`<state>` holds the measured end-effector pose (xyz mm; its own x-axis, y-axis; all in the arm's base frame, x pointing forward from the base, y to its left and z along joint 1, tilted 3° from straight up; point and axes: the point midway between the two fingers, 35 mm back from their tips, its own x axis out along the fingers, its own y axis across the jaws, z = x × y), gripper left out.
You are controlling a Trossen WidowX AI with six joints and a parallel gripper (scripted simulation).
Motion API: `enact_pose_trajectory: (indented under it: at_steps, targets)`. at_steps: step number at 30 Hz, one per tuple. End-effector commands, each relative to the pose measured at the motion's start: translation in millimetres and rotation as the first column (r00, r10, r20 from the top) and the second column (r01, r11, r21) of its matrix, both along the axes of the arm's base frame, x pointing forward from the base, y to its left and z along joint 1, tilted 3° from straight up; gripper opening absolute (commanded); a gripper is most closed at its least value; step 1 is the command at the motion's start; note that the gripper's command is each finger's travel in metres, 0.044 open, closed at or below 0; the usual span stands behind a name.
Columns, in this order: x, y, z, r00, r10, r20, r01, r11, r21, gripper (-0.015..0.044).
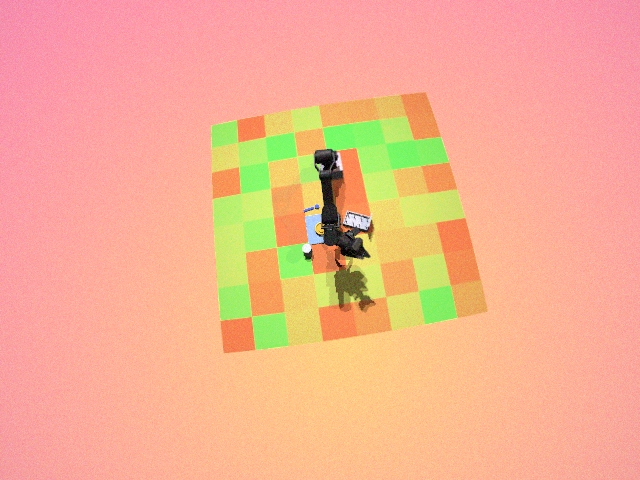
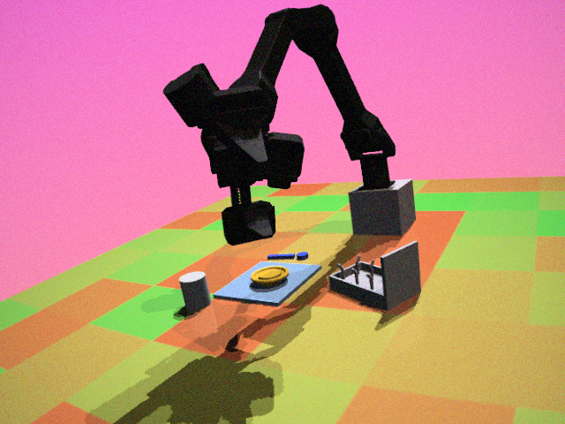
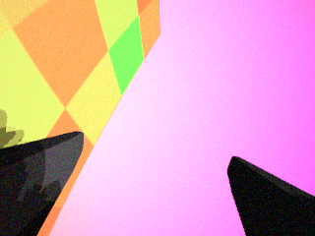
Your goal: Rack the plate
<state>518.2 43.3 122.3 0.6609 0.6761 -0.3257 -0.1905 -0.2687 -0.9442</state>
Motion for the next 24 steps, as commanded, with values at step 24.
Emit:
enact_pose_trajectory:
  at_steps: [24]
  targets:
    - [-24,-55,-16,0.654,-0.396,-0.645,0.565,0.822,0.068,0.04]
